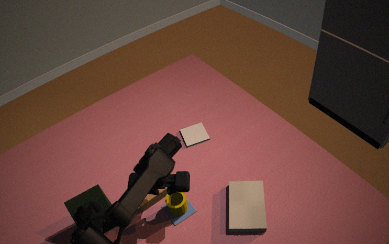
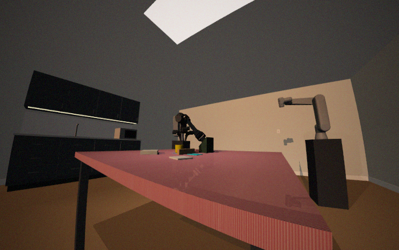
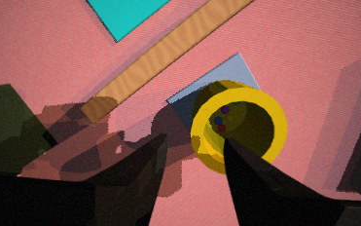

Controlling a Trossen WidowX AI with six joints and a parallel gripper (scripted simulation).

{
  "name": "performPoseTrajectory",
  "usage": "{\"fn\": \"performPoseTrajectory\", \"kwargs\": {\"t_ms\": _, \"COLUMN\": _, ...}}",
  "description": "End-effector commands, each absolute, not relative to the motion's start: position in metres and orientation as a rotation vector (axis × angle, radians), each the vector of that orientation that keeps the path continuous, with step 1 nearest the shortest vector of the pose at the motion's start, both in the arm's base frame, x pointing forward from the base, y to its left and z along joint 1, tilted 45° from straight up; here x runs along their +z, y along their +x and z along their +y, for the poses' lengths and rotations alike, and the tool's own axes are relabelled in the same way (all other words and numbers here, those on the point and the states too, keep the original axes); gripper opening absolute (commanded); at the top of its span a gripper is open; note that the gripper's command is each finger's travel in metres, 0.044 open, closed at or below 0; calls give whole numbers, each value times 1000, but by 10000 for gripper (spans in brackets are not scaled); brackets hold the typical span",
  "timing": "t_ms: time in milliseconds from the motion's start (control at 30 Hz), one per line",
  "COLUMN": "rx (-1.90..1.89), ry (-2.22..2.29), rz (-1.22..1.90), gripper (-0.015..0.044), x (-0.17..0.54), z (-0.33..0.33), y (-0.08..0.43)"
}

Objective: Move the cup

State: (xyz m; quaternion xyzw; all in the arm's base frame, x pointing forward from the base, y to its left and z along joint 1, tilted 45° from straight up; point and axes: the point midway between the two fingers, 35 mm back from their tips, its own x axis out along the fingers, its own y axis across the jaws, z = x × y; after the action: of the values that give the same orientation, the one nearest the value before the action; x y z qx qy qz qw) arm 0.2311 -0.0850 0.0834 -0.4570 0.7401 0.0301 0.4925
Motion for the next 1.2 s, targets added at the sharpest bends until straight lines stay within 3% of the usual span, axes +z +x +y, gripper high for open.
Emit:
{"fn": "performPoseTrajectory", "kwargs": {"t_ms": 0, "rx": 142, "ry": -1210, "rz": 1891, "gripper": 167, "x": 87, "z": -88, "y": 227}}
{"fn": "performPoseTrajectory", "kwargs": {"t_ms": 1167, "rx": 142, "ry": -1210, "rz": 1889, "gripper": 167, "x": 54, "z": -120, "y": 223}}
